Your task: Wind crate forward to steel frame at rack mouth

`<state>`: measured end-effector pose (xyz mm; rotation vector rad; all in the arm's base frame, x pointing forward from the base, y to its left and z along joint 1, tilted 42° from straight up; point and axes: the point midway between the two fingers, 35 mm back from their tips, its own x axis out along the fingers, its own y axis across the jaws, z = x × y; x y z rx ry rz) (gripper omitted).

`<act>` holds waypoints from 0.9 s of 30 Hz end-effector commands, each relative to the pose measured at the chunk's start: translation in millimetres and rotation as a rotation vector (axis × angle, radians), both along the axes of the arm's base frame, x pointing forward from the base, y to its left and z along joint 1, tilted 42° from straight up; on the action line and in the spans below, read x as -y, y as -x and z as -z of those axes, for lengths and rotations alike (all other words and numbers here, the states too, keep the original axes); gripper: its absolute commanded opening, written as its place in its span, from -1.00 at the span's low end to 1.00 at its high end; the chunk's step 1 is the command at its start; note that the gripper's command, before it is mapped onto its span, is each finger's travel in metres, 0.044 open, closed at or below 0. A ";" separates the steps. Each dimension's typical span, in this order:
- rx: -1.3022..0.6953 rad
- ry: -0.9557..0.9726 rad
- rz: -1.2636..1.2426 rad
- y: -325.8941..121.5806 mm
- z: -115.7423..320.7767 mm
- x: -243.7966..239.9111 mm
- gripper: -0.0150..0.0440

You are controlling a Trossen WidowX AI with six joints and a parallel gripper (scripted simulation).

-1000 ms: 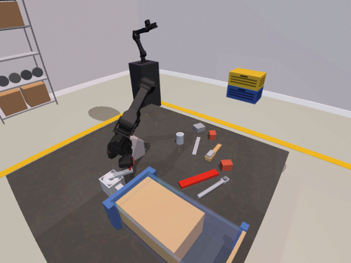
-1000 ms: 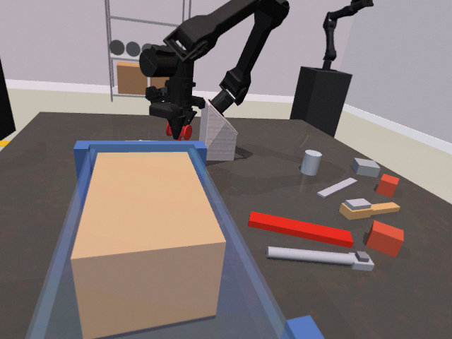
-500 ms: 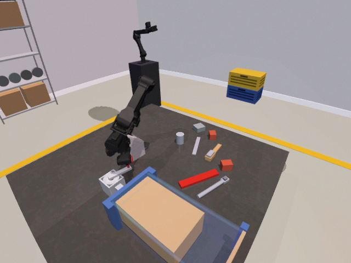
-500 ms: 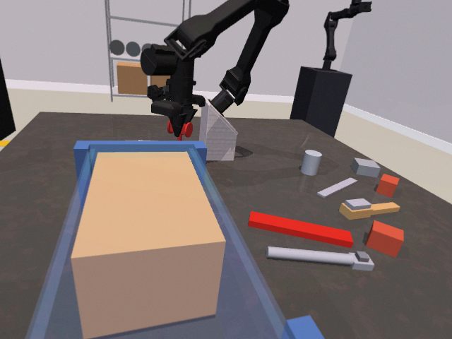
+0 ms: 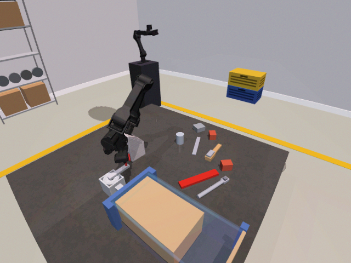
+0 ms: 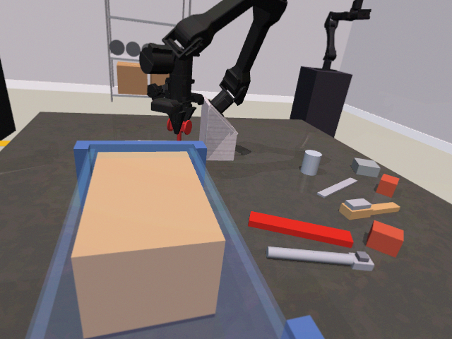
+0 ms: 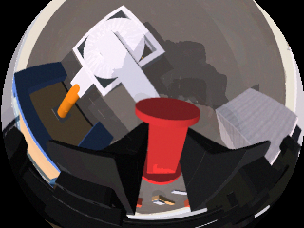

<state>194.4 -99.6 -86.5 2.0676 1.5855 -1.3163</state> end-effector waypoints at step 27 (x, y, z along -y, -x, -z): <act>-0.044 0.015 -0.006 52.3 17.1 19.9 -0.49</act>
